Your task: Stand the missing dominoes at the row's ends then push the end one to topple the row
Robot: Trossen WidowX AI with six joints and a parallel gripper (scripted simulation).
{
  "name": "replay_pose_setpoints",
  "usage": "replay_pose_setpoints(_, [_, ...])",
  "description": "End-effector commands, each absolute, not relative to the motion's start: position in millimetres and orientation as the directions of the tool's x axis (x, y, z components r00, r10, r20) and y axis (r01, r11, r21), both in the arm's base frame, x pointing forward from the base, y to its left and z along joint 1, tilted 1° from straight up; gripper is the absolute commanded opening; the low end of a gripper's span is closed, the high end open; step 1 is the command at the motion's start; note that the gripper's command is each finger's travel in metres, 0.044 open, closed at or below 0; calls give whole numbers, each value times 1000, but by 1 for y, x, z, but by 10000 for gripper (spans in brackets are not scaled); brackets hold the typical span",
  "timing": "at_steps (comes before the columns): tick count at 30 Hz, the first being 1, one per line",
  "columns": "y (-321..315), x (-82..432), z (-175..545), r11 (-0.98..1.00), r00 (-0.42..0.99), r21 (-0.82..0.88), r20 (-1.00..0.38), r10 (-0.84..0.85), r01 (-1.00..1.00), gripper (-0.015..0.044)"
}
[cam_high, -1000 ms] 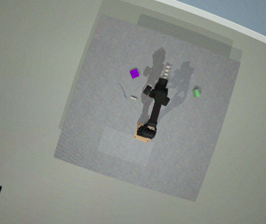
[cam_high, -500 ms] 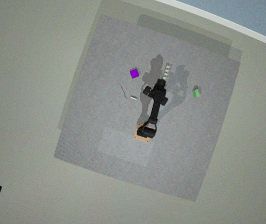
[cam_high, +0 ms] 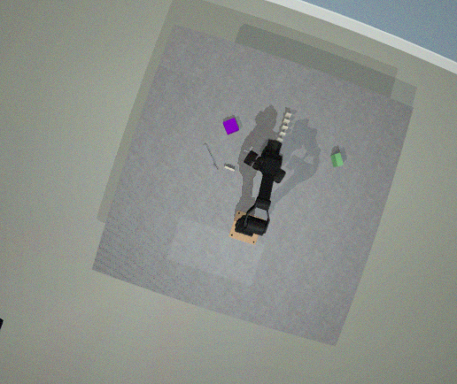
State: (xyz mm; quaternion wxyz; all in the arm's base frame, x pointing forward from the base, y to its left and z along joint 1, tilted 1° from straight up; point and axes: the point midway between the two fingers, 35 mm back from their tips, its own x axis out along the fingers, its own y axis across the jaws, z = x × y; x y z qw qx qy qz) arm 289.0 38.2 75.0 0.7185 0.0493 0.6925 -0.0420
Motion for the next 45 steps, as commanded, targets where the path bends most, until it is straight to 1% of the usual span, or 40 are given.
replay_pose_setpoints(1, [38, 289, 71, 991, 39, 10, -999, 5, 133, 107])
replay_pose_setpoints(8, [38, 289, 71, 991, 39, 10, -999, 5, 133, 107])
replay_pose_setpoints(20, [38, 289, 71, 991, 39, 10, -999, 5, 133, 422])
replay_pose_setpoints(21, [38, 289, 71, 991, 39, 10, -999, 5, 133, 440])
replay_pose_setpoints(25, [38, 291, 79, 991, 39, 10, -999, 5, 133, 440])
replay_pose_setpoints(29, [39, 295, 130, 991, 39, 11, -999, 6, 131, 440])
replay_pose_setpoints(34, [38, 286, 194, 992, 38, 13, -999, 8, 129, 440])
replay_pose_setpoints(41, [38, 284, 203, 992, 38, 13, -999, 8, 129, 440])
replay_pose_setpoints(42, [40, 284, 202, 994, 38, 12, -999, 8, 107, 440])
replay_pose_setpoints(43, [46, 283, 199, 999, 38, 11, -999, 9, 43, 440])
replay_pose_setpoints(45, [70, 281, 189, 980, 37, 3, -999, 11, -199, 440])
